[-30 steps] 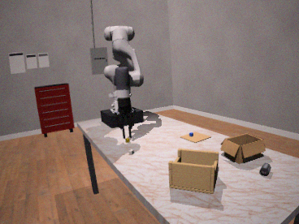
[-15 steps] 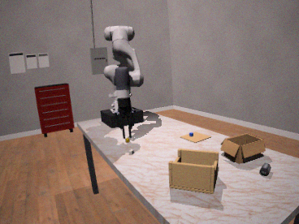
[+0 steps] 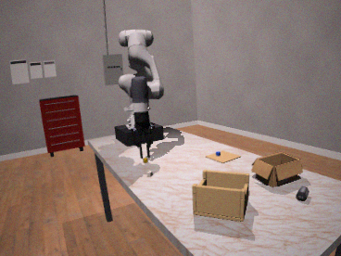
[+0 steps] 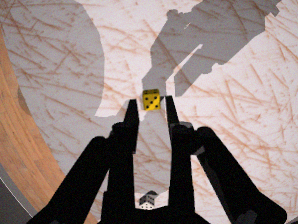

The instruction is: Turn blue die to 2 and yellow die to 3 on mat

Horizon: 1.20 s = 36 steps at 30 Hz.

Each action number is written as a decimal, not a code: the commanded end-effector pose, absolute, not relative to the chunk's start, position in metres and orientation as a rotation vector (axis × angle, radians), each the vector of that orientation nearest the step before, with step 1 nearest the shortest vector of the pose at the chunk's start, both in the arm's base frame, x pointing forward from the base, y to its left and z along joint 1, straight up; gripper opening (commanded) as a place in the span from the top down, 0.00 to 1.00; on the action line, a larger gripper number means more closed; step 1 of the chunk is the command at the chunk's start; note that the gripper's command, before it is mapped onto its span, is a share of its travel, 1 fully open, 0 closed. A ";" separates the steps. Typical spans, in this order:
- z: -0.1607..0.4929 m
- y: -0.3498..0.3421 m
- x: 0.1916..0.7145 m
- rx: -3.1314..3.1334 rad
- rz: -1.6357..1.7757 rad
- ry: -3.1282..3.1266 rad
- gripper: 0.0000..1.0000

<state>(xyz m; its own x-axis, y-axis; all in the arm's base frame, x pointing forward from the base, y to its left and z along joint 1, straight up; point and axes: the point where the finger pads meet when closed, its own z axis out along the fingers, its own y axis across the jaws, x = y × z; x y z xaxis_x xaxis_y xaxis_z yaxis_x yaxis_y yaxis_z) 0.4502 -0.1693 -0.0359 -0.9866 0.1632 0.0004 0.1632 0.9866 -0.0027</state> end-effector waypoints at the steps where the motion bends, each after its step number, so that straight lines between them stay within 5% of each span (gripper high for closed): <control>1: -0.036 -0.169 0.450 -0.255 0.003 -3.134 0.71; 36: -0.054 -0.169 0.450 -0.255 0.003 -3.134 0.71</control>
